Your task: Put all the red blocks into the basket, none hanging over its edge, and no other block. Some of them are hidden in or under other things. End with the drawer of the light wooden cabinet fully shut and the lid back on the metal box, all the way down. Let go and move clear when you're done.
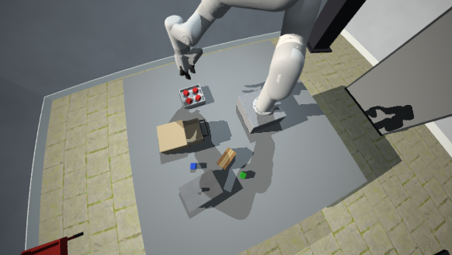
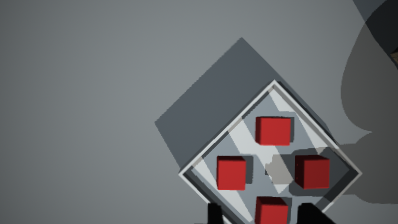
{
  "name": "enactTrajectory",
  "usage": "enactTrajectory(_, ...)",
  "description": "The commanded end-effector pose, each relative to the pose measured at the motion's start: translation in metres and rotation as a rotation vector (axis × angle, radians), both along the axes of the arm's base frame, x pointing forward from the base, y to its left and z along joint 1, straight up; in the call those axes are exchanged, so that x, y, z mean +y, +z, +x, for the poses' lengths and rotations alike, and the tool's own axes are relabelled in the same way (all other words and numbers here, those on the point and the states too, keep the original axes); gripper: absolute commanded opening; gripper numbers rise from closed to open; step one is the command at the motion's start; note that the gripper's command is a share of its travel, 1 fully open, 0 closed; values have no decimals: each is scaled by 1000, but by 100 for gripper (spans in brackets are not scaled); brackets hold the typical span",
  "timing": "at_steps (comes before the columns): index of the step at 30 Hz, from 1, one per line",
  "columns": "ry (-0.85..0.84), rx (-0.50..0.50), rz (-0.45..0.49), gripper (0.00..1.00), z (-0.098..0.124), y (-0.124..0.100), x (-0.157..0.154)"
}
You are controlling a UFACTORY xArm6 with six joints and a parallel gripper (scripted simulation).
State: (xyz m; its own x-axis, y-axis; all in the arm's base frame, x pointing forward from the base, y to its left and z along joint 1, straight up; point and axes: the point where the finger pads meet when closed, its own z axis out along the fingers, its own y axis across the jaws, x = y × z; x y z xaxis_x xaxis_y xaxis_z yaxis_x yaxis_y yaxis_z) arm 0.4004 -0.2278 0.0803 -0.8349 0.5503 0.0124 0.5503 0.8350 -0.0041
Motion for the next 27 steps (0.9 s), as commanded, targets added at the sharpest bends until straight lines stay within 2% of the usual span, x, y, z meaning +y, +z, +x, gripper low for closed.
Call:
enactTrajectory(1,-27,-4,-3,50,4,2,10)
enactTrajectory(5,-118,-4,-4,50,9,4,46)
enactTrajectory(7,-118,-4,-4,50,9,4,46)
enactTrajectory(13,-353,-4,-6,50,9,5,135)
enactTrajectory(22,-725,-2,-9,50,-26,4,252)
enactTrajectory(24,-725,-2,-9,50,-26,4,252)
enactTrajectory(25,-754,-2,-9,50,-33,4,268)
enactTrajectory(27,-799,-2,-10,50,-40,3,281)
